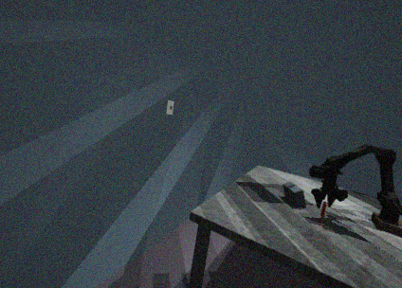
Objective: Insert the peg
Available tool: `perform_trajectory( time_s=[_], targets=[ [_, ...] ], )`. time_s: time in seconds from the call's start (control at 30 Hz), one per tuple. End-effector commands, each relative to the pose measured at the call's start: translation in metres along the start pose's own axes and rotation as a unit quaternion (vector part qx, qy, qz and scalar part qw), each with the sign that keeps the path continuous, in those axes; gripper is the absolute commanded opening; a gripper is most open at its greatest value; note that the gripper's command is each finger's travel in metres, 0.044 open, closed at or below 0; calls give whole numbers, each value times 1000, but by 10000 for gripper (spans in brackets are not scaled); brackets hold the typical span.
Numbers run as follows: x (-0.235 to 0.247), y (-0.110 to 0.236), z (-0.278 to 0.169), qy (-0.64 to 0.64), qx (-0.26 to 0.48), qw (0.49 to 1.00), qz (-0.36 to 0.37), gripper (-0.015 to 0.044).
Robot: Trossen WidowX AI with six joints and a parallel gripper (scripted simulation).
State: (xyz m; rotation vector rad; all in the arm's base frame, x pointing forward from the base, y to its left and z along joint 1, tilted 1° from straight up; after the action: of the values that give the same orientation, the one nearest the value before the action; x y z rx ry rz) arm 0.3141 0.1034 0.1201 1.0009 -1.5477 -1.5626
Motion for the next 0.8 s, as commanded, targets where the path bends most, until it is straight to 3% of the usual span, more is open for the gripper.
perform_trajectory(
  time_s=[0.0,0.17,0.67,0.77],
  targets=[
    [1,-7,0,1,0,1000,3,440],
    [1,-11,1,1,0,1000,3,440],
    [1,-8,1,0,-1,1000,1,46],
    [1,-8,1,0,-1,1000,1,26]
  ],
)
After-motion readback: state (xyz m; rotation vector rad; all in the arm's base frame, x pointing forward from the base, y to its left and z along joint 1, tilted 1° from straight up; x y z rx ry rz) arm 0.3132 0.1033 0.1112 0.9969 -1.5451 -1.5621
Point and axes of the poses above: the point midway between the two fingers, 35 mm back from their tips, its own y axis back along the fingers, its own x axis across the jaws, z = x × y, the point moved 7 cm from there along y, back along the fingers, and after that the axes turned 14 degrees about y, right-handed, at the moved point
